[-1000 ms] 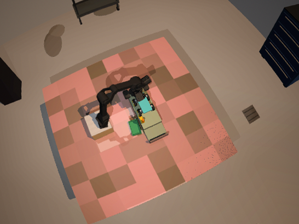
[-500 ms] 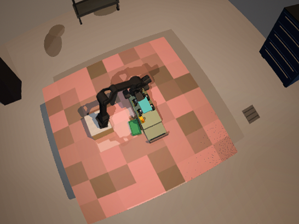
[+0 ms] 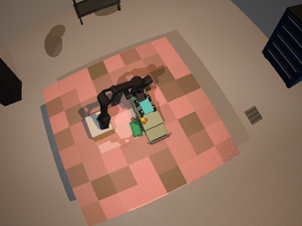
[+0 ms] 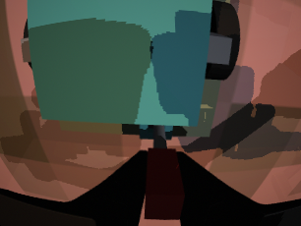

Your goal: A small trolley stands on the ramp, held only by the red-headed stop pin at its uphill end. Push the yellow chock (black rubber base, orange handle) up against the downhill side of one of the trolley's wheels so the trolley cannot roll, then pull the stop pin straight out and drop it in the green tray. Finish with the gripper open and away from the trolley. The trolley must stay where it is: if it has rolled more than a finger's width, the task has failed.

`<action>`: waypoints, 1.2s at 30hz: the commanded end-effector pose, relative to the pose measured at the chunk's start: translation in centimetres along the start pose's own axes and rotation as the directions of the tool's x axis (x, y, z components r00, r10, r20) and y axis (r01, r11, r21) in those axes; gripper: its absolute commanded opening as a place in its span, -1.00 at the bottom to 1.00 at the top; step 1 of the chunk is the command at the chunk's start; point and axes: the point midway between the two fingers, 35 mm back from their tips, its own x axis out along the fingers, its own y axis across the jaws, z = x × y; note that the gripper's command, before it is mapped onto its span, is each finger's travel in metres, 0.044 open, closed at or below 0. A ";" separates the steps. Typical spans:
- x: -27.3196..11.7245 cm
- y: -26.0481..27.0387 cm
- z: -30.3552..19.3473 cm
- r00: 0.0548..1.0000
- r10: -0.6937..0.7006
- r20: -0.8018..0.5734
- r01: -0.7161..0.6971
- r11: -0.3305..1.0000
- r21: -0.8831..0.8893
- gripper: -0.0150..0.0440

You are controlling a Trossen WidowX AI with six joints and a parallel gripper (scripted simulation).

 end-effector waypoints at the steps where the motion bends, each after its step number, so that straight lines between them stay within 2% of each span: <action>1: -0.5 0.0 -0.2 1.000 0.009 -0.007 -0.009 1.000 -0.006 -0.49; 36: -1.3 0.1 -1.2 1.000 0.009 -0.007 -0.009 1.000 -0.006 -0.49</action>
